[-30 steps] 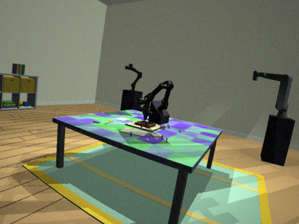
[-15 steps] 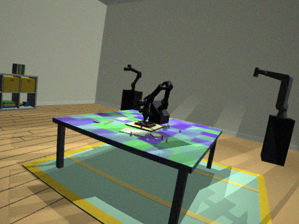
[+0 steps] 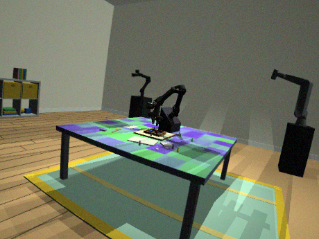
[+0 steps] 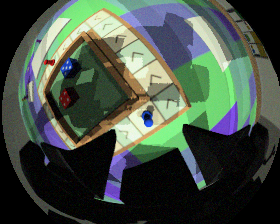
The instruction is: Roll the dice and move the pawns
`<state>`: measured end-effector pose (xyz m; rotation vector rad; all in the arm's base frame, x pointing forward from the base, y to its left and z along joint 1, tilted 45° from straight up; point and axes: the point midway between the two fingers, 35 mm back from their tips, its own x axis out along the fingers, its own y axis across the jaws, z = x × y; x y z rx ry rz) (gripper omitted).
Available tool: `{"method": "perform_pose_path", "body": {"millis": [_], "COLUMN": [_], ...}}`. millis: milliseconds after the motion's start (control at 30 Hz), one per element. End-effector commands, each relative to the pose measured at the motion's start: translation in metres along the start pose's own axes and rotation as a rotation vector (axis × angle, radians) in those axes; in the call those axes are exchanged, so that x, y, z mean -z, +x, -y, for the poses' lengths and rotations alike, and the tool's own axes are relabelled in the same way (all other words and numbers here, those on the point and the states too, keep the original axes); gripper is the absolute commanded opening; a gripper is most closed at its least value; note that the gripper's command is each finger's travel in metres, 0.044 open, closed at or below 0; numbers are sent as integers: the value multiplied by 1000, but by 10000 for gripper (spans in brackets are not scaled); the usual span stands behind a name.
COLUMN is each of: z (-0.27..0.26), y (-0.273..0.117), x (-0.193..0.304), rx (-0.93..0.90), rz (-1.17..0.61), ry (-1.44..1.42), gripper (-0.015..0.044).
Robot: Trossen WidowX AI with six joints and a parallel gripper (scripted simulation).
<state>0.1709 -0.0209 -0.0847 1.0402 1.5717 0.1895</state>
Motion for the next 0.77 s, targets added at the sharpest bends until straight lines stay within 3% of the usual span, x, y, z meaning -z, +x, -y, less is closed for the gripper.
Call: {"method": "perform_pose_path", "body": {"millis": [0,133,400,733], "z": [-1,-5,-62,-55], "y": [-13,-34,-93,-86], "x": [0,0,32,26], "rx": [6,8,4,0], "rz": [-4,-4,-8,-5], "ry": [-9,-52,-534,-476], "gripper": [440,440,440,440]}}
